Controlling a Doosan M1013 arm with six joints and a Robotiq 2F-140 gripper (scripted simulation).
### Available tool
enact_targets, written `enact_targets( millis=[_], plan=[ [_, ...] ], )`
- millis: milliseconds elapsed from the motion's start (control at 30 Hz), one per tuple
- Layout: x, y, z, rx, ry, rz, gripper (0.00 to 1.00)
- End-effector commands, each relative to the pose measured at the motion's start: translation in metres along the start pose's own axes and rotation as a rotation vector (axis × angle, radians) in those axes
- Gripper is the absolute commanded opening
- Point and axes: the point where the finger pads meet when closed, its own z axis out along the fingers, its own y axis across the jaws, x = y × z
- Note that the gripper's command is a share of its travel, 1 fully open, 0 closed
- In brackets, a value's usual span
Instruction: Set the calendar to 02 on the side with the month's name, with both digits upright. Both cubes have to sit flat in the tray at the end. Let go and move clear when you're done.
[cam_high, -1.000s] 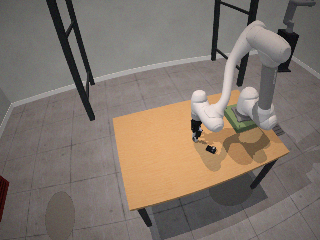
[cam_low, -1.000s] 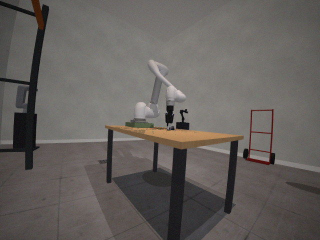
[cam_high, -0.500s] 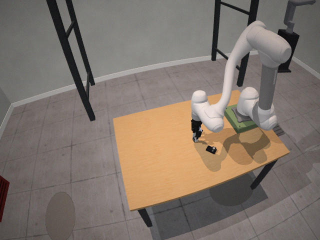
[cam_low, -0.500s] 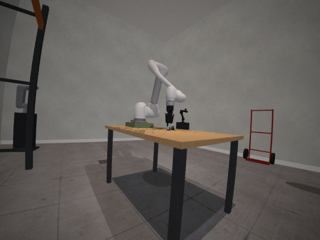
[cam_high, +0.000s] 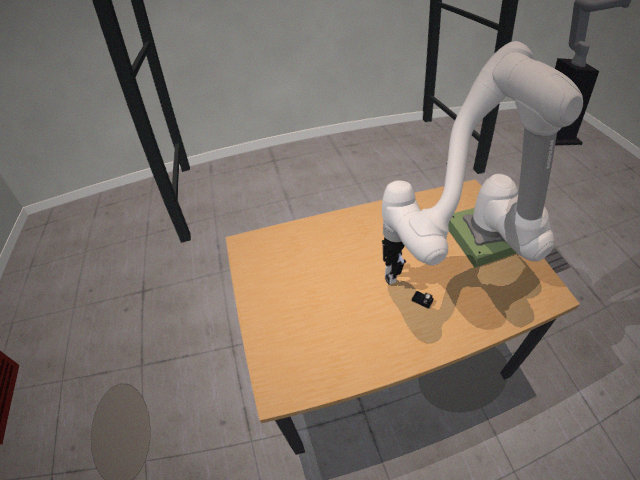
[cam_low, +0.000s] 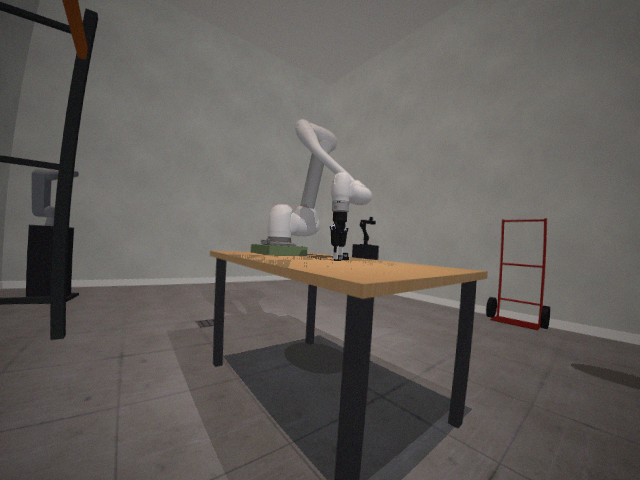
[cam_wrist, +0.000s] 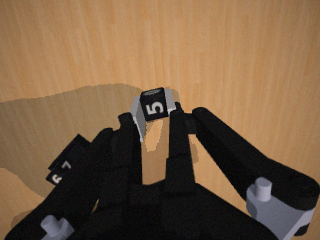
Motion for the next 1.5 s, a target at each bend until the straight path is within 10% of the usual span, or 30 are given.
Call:
enact_targets(
  millis=[0, 1467],
  plan=[
    [0.0000, 0.0000, -0.0001, 0.000, 0.000, 0.000, 0.24],
    [0.0000, 0.0000, -0.0001, 0.000, 0.000, 0.000, 0.29]
  ],
)
